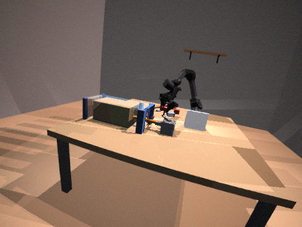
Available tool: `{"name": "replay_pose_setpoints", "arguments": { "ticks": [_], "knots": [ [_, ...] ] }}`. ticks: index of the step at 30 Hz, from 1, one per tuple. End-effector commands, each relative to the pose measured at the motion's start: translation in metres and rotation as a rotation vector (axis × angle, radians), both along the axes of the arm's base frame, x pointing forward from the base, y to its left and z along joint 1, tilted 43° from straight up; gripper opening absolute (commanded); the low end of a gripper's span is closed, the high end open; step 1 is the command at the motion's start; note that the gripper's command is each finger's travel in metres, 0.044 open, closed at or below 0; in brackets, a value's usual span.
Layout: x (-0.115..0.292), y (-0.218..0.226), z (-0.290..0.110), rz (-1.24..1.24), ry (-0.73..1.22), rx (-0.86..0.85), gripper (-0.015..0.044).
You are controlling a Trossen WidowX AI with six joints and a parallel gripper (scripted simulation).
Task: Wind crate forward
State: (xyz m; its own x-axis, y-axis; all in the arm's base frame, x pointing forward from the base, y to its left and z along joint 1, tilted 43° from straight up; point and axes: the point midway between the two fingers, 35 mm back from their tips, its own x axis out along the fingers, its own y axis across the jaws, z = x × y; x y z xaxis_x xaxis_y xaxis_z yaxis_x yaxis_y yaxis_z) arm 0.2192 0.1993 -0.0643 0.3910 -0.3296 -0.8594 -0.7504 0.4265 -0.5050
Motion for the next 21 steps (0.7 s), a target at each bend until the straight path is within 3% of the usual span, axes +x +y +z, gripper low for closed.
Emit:
{"name": "replay_pose_setpoints", "arguments": {
  "ticks": [1,12,19,21],
  "knots": [
    [0.0,0.0006,0.0003,0.0,0.0,0.001,0.0256],
    [0.0,0.0006,0.0003,0.0,0.0,0.001,0.0183],
    [0.0,0.0006,0.0003,0.0,0.0,0.001,0.0],
    [0.0,0.0006,0.0003,0.0,0.0,0.001,0.0]
  ]
}}
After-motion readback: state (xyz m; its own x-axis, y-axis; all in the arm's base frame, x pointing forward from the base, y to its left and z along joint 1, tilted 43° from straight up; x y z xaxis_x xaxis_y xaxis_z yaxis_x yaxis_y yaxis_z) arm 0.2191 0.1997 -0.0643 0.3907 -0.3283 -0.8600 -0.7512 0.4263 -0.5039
